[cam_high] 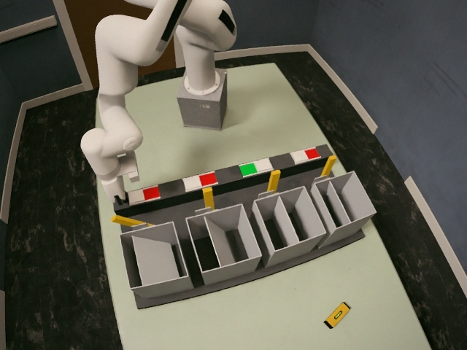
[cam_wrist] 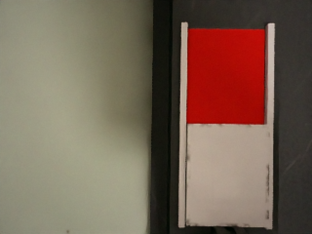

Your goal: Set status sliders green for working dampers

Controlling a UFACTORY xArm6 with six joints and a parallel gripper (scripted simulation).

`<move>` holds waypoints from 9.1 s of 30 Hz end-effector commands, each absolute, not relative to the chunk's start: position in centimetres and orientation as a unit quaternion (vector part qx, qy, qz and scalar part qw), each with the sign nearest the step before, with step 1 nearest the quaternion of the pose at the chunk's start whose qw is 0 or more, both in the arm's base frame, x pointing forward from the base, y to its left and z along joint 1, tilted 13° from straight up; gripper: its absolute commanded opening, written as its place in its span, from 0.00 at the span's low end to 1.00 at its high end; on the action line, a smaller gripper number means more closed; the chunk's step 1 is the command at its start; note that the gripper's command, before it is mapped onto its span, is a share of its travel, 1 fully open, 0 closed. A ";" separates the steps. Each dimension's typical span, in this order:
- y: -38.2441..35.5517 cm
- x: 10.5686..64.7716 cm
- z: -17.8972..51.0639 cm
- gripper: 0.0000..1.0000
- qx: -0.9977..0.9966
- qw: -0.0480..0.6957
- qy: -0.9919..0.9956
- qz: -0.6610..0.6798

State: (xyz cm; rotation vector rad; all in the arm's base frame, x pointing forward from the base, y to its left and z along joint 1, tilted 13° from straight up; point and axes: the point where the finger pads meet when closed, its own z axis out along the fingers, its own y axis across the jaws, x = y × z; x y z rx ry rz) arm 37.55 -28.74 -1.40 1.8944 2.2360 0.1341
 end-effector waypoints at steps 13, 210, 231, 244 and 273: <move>-28.2 37.5 -1.4 0.00 0.642 0.105 0.758 0.046; -24.4 36.0 2.7 1.00 0.642 0.105 0.758 0.046; -24.1 34.9 7.6 1.00 0.642 0.105 0.758 0.046; -24.0 34.9 7.8 1.00 0.642 0.105 0.758 0.046; -24.0 34.9 7.8 1.00 0.642 0.105 0.758 0.046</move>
